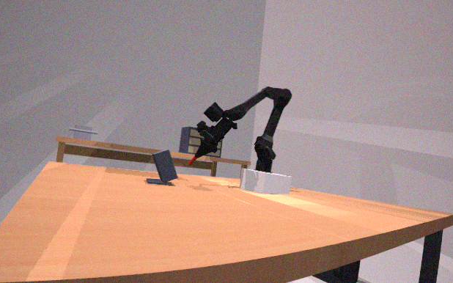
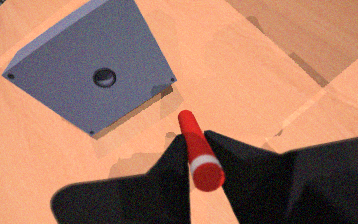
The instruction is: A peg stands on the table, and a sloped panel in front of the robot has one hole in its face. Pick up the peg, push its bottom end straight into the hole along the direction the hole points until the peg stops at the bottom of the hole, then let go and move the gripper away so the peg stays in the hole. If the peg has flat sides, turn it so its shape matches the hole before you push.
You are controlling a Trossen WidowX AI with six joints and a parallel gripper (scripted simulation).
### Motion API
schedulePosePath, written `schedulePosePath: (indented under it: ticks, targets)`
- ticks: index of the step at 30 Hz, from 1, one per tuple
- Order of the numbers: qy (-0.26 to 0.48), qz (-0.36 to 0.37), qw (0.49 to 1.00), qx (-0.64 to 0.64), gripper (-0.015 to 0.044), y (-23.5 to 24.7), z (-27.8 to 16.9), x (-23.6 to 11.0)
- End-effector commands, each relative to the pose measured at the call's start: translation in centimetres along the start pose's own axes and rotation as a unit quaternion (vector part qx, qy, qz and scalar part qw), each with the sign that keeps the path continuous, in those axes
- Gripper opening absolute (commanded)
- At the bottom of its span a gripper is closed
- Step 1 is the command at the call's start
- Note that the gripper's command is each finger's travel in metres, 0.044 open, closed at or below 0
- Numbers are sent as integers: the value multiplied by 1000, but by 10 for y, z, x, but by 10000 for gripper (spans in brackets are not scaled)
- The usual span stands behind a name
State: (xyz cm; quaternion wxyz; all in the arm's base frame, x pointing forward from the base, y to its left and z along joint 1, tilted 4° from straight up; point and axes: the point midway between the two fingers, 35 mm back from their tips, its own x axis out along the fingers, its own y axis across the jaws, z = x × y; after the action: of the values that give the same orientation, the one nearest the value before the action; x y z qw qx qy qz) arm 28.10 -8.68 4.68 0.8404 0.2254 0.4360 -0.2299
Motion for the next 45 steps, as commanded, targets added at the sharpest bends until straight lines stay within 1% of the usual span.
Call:
schedulePosePath:
  ticks: [1, 45]
  targets:
    - [-11, 5, 1000, 4, 0, 2, -1, -1]
    - [-98, 75, 992, 35, 0, 21, -18, -11]
